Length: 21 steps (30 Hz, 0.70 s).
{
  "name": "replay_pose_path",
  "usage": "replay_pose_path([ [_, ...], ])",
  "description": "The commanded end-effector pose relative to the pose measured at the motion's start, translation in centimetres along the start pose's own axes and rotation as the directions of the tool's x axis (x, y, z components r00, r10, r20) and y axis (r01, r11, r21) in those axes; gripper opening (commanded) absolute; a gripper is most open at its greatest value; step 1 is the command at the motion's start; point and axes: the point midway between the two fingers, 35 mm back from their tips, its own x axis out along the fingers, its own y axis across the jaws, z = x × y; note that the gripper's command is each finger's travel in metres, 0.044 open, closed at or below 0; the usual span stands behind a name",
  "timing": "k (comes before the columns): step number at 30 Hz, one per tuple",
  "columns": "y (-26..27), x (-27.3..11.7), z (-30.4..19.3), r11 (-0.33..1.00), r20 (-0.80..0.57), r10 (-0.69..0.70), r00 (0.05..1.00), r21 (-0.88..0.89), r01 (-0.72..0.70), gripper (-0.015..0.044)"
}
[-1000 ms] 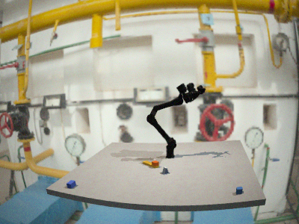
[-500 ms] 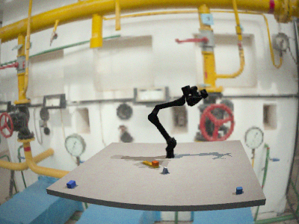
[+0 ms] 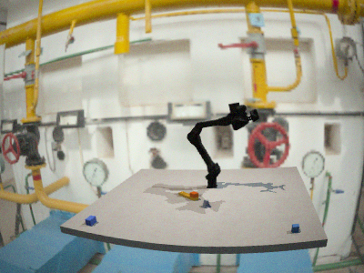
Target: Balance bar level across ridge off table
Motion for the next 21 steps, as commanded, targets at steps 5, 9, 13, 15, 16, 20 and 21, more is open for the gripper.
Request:
replay_pose_path([
  [5,-2.4,1.8,-1.7,0.997,-0.051,-0.075,0.996,-0.002,0.075,0.0315],
  [9,-3.9,2.6,-2.4,0.993,-0.077,-0.120,0.990,0.004,0.120,0.0315],
  [13,-5.5,3.3,-3.1,0.985,-0.105,-0.168,0.980,0.018,0.170,0.0315],
  [15,-6.4,3.6,-3.5,0.980,-0.119,-0.192,0.974,0.026,0.196,0.0315],
  [16,-6.8,3.8,-3.7,0.977,-0.126,-0.204,0.971,0.030,0.210,0.0315],
  [20,-8.6,4.3,-4.3,0.963,-0.154,-0.258,0.954,0.042,0.267,0.0315],
  [21,-9.1,4.4,-4.5,0.958,-0.161,-0.272,0.949,0.045,0.283,0.0315],
])
